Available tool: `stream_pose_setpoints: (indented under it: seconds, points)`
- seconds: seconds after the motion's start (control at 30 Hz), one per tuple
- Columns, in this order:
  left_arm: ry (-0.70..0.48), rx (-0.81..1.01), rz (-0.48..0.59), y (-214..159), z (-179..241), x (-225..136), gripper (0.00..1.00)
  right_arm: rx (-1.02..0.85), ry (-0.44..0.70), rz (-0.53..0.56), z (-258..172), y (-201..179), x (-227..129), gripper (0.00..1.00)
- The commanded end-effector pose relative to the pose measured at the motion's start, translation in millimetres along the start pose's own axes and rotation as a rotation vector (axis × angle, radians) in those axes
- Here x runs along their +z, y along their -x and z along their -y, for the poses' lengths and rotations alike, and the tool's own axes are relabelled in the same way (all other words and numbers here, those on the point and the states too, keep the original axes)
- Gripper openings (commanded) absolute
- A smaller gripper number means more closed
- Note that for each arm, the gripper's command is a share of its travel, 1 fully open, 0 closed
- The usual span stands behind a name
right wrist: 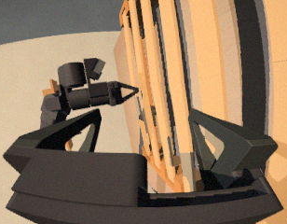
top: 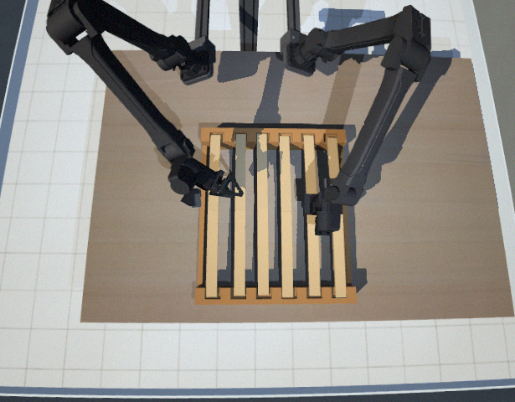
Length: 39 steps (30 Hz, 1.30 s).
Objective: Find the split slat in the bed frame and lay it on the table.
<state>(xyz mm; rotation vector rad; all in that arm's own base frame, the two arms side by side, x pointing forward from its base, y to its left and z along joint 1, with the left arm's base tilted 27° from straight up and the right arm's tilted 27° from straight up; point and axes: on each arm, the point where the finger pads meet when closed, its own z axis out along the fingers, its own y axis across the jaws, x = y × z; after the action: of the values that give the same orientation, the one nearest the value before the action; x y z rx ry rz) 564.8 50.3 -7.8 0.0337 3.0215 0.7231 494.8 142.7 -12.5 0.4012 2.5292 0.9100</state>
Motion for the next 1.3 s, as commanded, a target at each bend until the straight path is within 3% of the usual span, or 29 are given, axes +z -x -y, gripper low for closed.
stream_pose_setpoints:
  seconds: [0.0, 0.4, 0.87, 1.27]
  points:
    - [0.002, -0.018, 0.013, 9.4, -3.8, 21.0, 0.00, 0.023, -0.002, 0.002, 0.4, -10.6, 18.4, 1.00]
    - [0.001, -0.019, 0.013, 9.8, -3.8, 55.7, 0.00, 0.053, -0.039, 0.026, 12.7, -17.5, 30.9, 1.00]
    - [0.001, -0.019, 0.013, 9.8, -3.7, 59.0, 0.00, 0.083, -0.047, 0.052, 18.8, -12.4, 36.3, 1.00]
    - [0.005, -0.066, 0.105, 46.0, -13.4, 7.1, 0.00, 0.079, -0.047, 0.052, 18.8, -12.4, 36.4, 1.00]
